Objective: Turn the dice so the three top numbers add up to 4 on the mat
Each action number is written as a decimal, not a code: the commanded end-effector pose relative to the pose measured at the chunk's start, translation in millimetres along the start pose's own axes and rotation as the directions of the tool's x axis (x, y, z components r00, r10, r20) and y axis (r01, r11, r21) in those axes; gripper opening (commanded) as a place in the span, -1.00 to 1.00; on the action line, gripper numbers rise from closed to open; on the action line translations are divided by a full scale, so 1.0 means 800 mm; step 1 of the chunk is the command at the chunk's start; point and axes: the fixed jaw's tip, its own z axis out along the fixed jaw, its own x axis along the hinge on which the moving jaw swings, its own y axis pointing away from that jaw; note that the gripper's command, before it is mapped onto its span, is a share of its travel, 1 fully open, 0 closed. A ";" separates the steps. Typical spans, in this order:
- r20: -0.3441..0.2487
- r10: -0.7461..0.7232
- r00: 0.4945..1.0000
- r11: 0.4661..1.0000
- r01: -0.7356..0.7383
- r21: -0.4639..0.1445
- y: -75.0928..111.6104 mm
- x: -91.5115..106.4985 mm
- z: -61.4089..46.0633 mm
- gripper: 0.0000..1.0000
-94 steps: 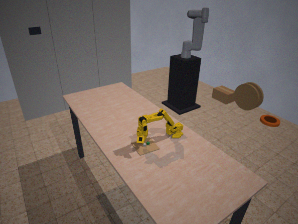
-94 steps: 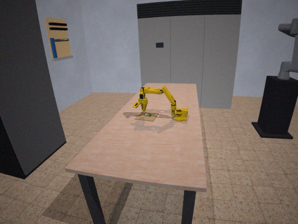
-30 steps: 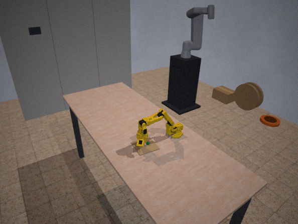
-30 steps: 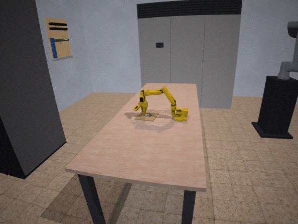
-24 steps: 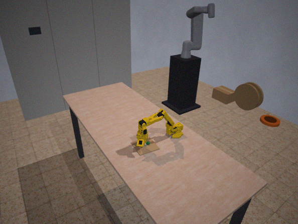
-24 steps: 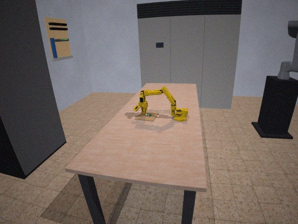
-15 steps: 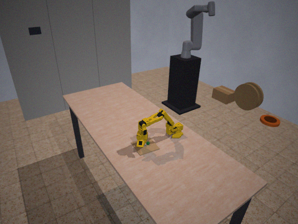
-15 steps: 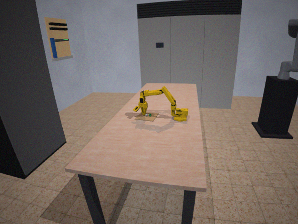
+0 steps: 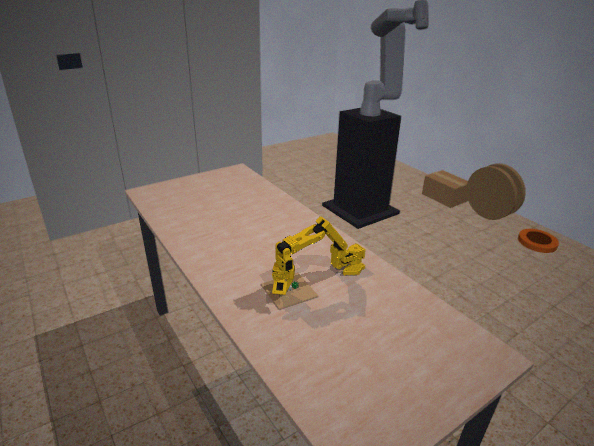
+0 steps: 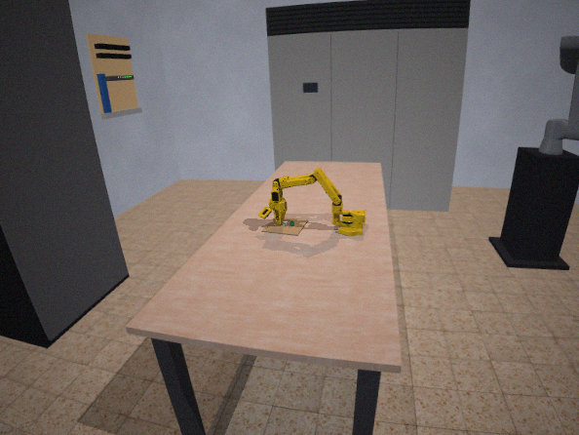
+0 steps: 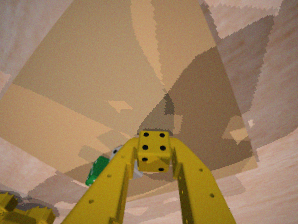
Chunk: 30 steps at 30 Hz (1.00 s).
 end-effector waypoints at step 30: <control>0.025 -0.005 1.000 1.000 0.004 0.027 -0.005 -0.002 -0.006 -0.76</control>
